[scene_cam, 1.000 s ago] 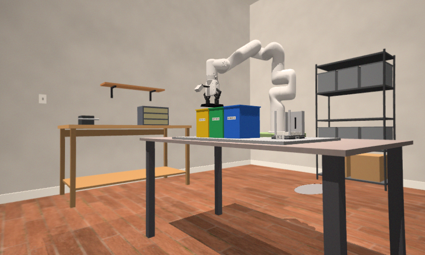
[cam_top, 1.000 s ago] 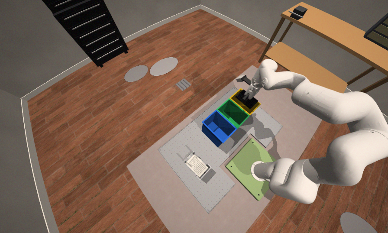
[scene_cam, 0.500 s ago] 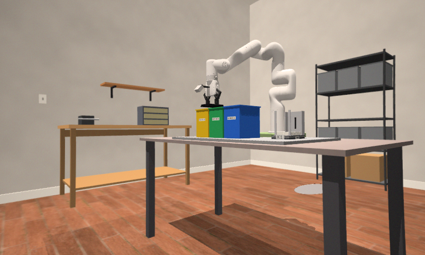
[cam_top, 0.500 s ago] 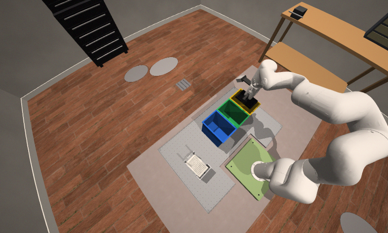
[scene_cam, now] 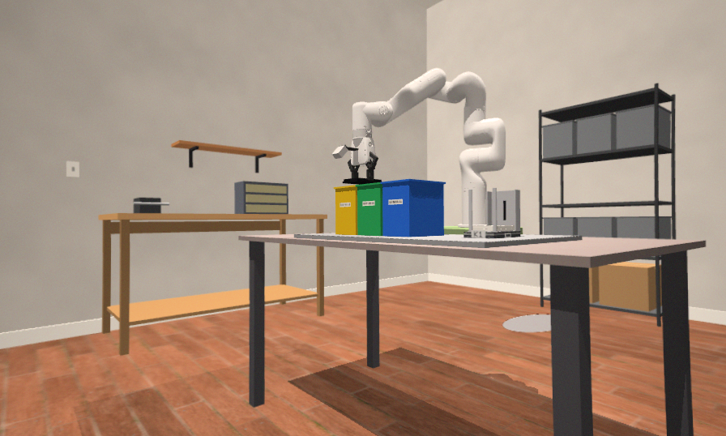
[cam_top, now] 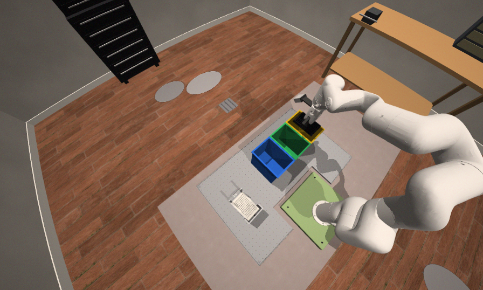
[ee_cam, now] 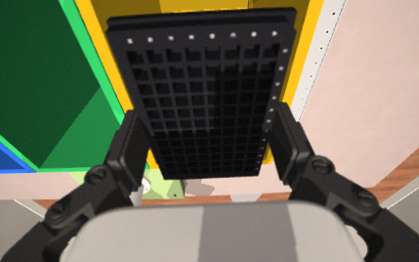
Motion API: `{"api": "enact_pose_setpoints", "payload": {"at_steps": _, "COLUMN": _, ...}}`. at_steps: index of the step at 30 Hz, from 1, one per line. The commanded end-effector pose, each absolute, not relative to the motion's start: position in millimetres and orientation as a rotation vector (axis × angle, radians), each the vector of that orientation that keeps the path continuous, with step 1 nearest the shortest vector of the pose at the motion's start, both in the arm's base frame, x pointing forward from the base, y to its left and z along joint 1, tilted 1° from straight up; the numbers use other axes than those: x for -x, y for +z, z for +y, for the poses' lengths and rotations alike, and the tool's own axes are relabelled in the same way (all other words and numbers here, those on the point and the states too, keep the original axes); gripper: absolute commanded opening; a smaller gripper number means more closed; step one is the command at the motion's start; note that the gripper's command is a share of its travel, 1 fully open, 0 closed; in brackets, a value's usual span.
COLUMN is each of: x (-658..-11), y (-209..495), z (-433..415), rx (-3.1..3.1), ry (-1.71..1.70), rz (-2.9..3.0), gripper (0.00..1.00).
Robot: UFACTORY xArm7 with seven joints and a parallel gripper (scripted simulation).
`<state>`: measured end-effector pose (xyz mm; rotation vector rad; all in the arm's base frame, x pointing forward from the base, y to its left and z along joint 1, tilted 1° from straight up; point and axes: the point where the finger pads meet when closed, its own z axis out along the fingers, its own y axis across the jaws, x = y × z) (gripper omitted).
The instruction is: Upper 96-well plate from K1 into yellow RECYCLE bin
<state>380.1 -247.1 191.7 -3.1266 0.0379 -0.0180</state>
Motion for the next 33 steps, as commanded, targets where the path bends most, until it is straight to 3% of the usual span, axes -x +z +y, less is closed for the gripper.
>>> {"api": "enact_pose_setpoints", "payload": {"at_steps": 1, "x": -381.2, "y": 192.7, "z": -247.8, "rx": 3.128, "ry": -0.024, "rz": 0.038, "gripper": 0.00}}
{"api": "enact_pose_setpoints", "payload": {"at_steps": 28, "x": -381.2, "y": 188.8, "z": -247.7, "rx": 3.128, "ry": -0.024, "rz": 0.038, "gripper": 0.00}}
{"api": "enact_pose_setpoints", "payload": {"at_steps": 29, "x": -381.2, "y": 188.2, "z": -247.7, "rx": 3.128, "ry": -0.024, "rz": 0.038, "gripper": 1.00}}
{"api": "enact_pose_setpoints", "payload": {"at_steps": 33, "x": -381.2, "y": 188.2, "z": -247.7, "rx": 3.128, "ry": -0.024, "rz": 0.038, "gripper": 1.00}}
